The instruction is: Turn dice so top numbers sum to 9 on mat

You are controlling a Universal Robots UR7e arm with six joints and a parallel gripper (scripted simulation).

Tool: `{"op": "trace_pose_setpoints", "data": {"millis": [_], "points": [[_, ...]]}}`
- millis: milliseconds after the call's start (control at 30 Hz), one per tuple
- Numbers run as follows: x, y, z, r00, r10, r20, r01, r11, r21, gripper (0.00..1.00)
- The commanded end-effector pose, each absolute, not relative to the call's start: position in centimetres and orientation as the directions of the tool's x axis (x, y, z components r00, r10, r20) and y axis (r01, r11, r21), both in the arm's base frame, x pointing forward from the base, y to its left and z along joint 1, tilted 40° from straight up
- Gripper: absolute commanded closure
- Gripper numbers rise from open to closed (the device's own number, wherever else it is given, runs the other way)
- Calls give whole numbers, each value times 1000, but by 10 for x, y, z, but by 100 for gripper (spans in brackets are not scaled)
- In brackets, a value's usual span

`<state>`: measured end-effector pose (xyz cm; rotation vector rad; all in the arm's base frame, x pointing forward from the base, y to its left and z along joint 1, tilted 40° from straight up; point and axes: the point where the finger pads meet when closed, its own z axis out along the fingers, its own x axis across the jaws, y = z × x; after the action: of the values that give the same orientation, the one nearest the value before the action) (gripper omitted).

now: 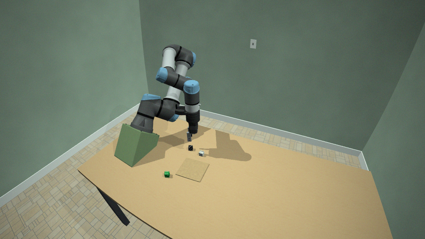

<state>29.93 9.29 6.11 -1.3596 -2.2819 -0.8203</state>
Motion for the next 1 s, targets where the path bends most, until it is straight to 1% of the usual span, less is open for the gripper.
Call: {"op": "trace_pose_setpoints", "data": {"millis": [0,967], "points": [[300,93,61,-473,673,569,881,368,296,21],[299,96,57,-473,673,569,881,368,297,21]]}}
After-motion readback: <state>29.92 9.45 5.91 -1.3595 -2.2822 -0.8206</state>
